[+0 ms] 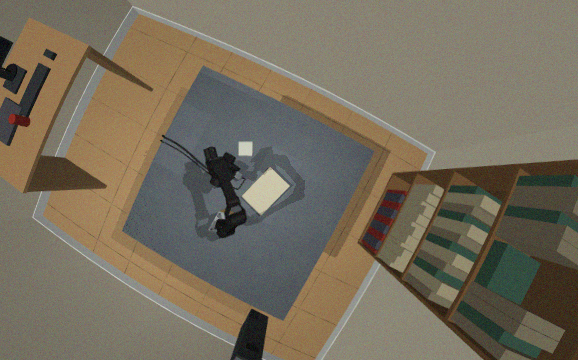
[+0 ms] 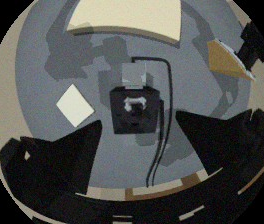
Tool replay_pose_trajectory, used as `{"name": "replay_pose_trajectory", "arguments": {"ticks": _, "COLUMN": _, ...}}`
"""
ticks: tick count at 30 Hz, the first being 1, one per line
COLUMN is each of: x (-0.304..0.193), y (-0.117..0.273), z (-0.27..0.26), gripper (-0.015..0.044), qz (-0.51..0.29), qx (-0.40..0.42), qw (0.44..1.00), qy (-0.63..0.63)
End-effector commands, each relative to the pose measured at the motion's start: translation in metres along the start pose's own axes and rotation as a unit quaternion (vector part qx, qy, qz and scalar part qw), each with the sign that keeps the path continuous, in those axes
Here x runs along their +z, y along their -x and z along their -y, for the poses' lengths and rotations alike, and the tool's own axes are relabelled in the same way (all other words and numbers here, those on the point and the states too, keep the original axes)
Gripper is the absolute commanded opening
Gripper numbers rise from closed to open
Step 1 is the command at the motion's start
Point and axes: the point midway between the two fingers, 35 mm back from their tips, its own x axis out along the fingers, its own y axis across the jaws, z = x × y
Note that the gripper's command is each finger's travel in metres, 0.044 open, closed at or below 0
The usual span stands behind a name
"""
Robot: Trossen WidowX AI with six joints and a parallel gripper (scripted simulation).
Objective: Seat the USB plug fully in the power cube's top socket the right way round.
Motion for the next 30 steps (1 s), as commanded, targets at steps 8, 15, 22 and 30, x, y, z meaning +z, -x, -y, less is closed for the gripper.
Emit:
{"name": "replay_pose_trajectory", "arguments": {"ticks": 8, "x": 0.0016, "y": -0.0097, "z": 0.0008, "gripper": 0.0440, "qz": 0.004, "qx": -0.001, "qw": 1.000, "qy": 0.002}}
{"name": "replay_pose_trajectory", "arguments": {"ticks": 15, "x": 0.0008, "y": -0.0077, "z": 0.0005, "gripper": 0.0361, "qz": 0.001, "qx": -0.002, "qw": 1.000, "qy": 0.000}}
{"name": "replay_pose_trajectory", "arguments": {"ticks": 22, "x": 0.0008, "y": -0.0077, "z": 0.0005, "gripper": 0.0177, "qz": 0.001, "qx": -0.002, "qw": 1.000, "qy": 0.000}}
{"name": "replay_pose_trajectory", "arguments": {"ticks": 30, "x": 0.0008, "y": -0.0077, "z": 0.0005, "gripper": 0.0000, "qz": 0.001, "qx": -0.002, "qw": 1.000, "qy": 0.000}}
